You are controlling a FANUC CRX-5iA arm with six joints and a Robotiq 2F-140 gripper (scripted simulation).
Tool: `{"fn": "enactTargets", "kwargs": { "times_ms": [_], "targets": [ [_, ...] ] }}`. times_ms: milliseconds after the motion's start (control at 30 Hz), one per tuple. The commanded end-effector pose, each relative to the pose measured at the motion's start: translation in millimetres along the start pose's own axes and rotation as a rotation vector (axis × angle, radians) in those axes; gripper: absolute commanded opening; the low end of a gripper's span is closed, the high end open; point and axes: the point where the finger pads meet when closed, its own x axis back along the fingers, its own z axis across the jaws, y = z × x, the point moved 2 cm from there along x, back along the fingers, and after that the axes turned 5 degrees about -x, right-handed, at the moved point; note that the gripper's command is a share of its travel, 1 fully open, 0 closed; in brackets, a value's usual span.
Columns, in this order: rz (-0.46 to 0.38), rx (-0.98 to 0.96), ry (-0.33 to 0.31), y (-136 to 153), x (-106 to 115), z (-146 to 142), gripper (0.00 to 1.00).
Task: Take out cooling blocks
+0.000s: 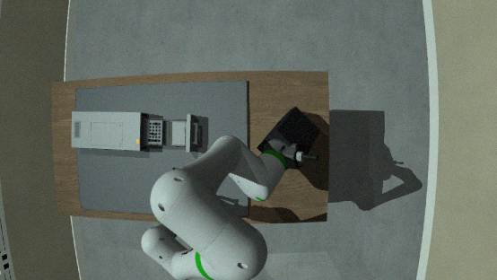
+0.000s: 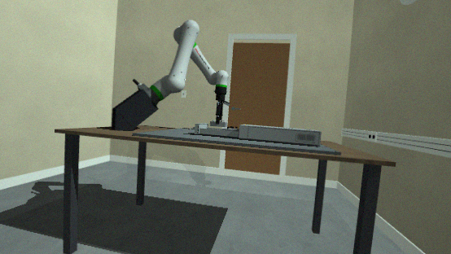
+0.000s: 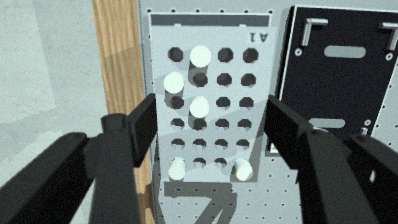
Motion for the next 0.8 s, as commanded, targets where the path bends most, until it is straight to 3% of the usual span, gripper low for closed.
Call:
{"fn": "enactTargets", "kwargs": {
  "times_ms": [0,767],
  "targets": [
    [0.001,0.0,-0.001,-0.6,2.4,-0.4,0.1],
    [0.001,0.0,-0.001,-0.6,11.2,-0.4,0.1]
  ]
}}
